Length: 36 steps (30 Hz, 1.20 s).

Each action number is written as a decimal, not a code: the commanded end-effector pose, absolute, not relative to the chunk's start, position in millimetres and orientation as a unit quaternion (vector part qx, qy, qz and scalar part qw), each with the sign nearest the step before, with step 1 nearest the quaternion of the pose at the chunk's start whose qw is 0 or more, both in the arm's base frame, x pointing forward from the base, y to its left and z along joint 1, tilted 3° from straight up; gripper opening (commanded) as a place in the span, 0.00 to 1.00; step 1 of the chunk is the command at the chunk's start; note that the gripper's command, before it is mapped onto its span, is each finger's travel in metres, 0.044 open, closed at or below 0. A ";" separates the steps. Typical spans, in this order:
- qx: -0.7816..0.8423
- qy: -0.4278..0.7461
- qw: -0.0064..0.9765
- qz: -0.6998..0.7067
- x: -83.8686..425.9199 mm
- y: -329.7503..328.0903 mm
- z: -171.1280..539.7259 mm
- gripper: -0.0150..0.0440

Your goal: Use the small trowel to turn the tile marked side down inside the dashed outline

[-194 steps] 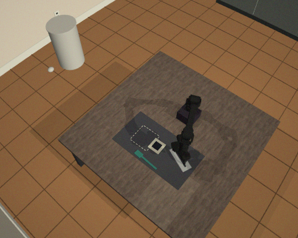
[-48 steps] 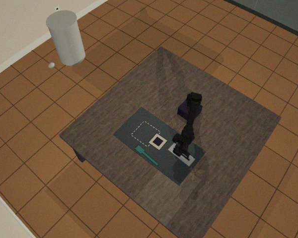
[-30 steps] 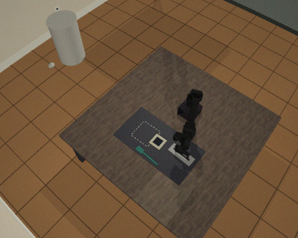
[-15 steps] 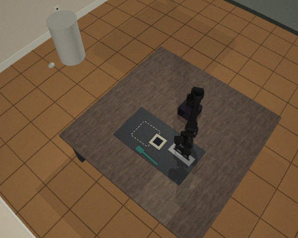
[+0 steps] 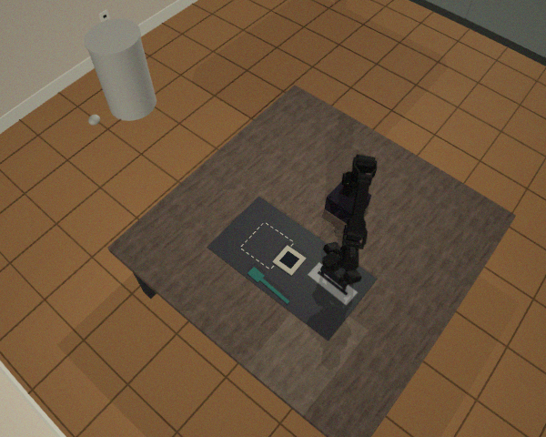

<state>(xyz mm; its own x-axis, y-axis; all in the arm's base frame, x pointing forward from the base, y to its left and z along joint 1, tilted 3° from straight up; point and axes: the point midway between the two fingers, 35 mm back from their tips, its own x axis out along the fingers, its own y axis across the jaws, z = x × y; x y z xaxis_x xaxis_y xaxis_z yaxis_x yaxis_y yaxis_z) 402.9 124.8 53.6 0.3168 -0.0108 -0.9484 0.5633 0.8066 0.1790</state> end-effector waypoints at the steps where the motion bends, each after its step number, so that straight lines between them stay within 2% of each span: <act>1: 0.200 0.548 0.799 -0.150 402.3 126.0 53.4 0.76; 19: -0.046 0.502 0.864 0.013 389.9 140.0 44.5 0.76; 36: -0.305 0.422 0.846 0.112 376.2 131.0 34.9 0.76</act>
<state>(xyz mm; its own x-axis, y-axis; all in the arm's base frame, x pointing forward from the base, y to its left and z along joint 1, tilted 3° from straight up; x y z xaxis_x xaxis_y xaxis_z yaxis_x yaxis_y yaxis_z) 378.1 133.3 34.3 0.5942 -0.0582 -0.8022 -0.4015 0.8428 -0.3586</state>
